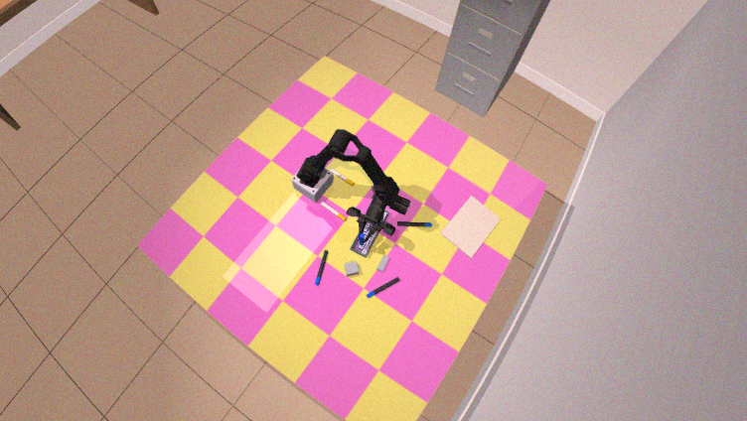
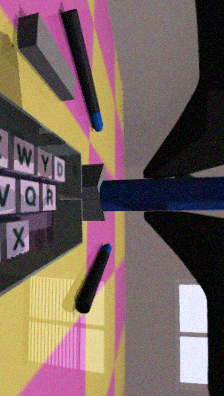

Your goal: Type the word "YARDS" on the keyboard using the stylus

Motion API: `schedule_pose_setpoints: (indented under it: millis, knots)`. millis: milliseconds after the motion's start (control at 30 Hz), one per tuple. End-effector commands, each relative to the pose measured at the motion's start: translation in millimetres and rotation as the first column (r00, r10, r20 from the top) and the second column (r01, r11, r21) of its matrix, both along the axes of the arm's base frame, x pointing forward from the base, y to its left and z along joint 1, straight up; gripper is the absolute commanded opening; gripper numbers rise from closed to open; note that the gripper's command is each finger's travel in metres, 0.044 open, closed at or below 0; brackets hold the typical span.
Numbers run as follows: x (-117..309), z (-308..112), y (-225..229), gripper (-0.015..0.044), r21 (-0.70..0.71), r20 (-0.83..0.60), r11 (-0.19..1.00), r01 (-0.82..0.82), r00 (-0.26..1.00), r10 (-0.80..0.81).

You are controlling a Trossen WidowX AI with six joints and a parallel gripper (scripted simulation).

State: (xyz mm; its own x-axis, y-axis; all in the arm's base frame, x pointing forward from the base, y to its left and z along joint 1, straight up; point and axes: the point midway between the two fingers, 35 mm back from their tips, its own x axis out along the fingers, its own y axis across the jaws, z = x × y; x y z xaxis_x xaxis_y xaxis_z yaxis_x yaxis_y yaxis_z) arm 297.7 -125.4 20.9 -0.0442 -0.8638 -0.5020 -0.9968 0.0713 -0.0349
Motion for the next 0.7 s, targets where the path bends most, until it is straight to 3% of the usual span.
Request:
schedule_pose_setpoints:
  millis: [0, 667]
  knots:
    - [-0.8, -2.2, -0.4, 0.0081, -0.003, -0.009, 1.0, -0.002, 1.0, 0.002]
    - [-0.7, -11.0, -0.4, 0.0081, -0.003, -0.009, 1.0, -0.002, 1.0, 0.002]
